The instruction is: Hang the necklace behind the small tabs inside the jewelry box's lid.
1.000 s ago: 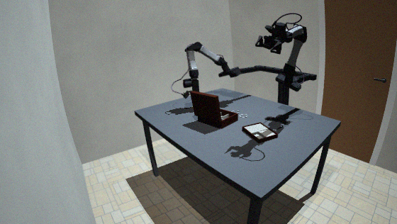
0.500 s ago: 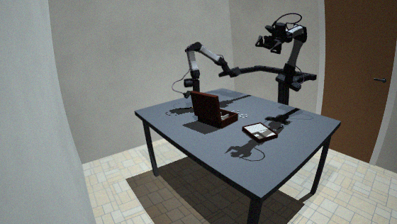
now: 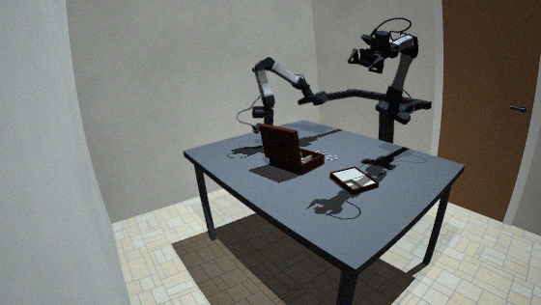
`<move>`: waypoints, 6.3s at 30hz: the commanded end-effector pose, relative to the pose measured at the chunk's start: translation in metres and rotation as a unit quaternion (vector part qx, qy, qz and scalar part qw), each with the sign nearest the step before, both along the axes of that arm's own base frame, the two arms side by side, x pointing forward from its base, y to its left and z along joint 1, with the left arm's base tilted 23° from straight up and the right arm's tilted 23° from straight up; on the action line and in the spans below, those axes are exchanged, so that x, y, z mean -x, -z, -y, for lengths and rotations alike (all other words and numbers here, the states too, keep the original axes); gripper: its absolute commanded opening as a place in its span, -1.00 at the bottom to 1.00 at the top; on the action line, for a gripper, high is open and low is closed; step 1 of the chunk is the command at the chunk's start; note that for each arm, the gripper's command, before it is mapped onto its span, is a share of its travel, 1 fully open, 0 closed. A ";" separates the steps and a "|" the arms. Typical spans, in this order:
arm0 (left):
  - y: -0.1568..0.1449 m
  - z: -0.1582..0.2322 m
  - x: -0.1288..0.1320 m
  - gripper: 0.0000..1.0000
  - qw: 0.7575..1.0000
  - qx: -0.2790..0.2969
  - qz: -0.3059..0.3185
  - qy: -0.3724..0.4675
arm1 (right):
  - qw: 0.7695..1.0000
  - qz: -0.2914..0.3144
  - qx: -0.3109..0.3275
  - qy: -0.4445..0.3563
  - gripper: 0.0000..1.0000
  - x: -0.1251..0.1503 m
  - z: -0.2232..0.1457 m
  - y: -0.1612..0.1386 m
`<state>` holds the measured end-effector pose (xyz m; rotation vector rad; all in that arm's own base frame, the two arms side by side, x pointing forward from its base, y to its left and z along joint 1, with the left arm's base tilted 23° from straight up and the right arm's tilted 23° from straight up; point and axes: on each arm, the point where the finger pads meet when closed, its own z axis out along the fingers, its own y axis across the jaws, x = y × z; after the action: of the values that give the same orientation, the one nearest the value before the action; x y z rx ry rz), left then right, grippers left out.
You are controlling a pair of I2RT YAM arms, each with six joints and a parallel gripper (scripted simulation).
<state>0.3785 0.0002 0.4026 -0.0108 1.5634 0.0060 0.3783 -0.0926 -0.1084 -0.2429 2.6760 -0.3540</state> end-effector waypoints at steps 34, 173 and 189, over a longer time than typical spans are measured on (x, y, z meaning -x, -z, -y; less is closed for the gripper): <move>-0.022 -0.002 0.005 1.00 1.000 -0.004 0.024 -0.004 | 0.968 0.078 0.091 -0.219 -0.94 -0.008 -0.010 -0.012; -0.022 -0.002 0.005 1.00 1.000 -0.004 0.024 -0.004 | 0.658 0.205 0.484 -0.539 -0.94 0.034 -0.055 -0.132; -0.022 -0.002 0.005 1.00 1.000 -0.004 0.024 -0.004 | 0.636 0.235 0.525 -0.514 -0.94 0.038 -0.064 -0.176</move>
<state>0.3785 0.0002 0.4026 -0.0108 1.5634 0.0060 0.3406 -0.0306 0.0526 -1.6481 1.1754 -1.2338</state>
